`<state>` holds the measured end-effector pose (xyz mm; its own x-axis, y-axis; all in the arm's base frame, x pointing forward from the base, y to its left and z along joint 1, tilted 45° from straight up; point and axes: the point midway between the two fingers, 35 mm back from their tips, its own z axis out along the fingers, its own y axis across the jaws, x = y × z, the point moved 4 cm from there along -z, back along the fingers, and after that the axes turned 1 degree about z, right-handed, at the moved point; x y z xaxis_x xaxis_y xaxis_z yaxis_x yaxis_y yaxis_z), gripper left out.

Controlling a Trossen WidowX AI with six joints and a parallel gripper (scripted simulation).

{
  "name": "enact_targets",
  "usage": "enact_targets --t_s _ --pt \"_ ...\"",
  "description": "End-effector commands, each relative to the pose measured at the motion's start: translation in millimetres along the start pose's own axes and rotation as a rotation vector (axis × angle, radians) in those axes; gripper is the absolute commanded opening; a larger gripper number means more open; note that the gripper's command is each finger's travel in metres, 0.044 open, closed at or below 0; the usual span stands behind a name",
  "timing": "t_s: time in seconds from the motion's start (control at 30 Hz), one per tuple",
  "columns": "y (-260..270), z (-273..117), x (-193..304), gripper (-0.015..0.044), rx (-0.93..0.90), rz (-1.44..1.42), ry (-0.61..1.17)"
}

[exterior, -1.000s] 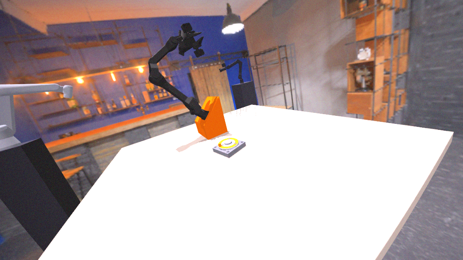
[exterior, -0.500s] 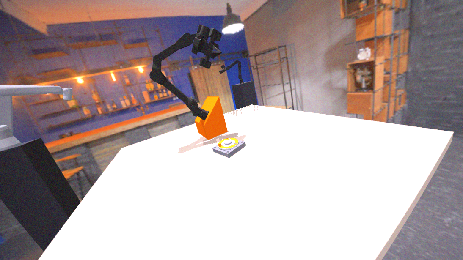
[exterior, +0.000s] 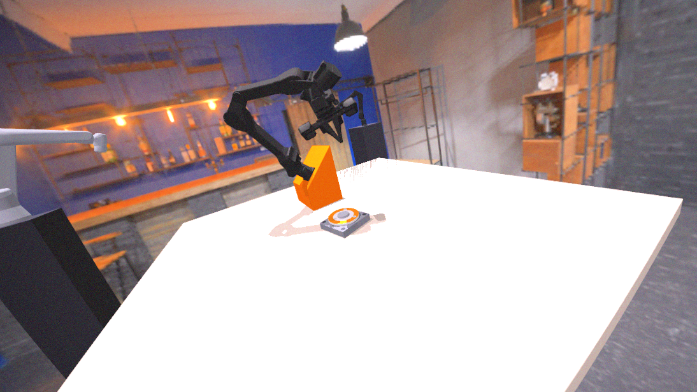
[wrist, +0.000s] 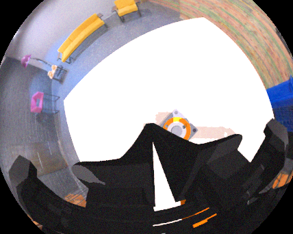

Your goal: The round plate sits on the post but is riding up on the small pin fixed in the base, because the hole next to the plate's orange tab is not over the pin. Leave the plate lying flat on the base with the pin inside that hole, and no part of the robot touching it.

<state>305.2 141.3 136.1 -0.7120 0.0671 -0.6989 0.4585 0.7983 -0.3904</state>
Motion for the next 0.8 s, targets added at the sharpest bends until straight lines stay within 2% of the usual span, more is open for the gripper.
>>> enact_targets --t_s 0.0,0.13,0.33,0.63,0.77 --pt "-35 60 7 0.0000 0.118 -0.158 0.161" --pt "-59 90 13 0.0000 0.164 -0.242 0.265" --pt "-116 146 39 0.0000 0.204 -0.410 0.523" --pt "-118 148 40 0.0000 0.203 -0.415 0.532" --pt "-122 163 47 0.0000 0.203 -0.415 0.532"
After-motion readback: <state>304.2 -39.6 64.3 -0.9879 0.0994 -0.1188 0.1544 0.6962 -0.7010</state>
